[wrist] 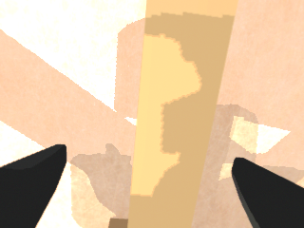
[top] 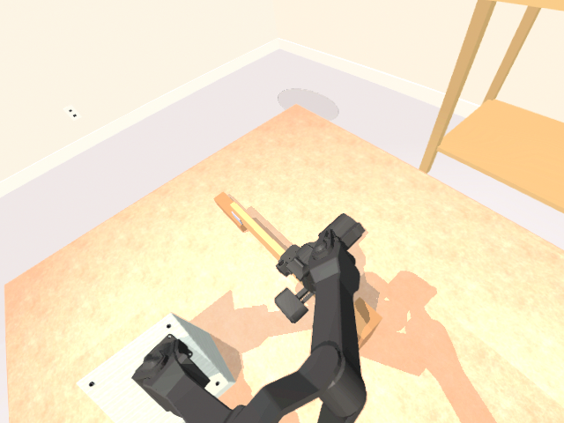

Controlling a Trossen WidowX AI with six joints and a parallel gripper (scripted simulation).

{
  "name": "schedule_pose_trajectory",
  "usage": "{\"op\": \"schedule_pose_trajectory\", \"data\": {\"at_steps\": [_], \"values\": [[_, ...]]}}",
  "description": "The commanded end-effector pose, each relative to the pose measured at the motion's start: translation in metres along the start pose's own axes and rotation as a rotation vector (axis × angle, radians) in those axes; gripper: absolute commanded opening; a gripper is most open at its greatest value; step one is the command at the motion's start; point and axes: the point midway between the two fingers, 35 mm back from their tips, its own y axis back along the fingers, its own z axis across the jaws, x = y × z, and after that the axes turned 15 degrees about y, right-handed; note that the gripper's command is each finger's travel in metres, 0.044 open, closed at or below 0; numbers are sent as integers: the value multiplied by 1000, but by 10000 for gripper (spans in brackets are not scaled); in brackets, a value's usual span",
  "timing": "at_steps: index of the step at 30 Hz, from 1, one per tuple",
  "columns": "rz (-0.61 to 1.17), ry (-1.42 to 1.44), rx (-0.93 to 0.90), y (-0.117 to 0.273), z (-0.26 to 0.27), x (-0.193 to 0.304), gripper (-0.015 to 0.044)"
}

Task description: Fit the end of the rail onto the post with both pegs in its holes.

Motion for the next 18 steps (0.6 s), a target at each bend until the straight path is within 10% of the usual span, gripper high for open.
{"op": "schedule_pose_trajectory", "data": {"at_steps": [1, 18], "values": [[0, 0, 0, 2, -1, -2, 440], [7, 2, 0, 30, -8, -30, 440]]}}
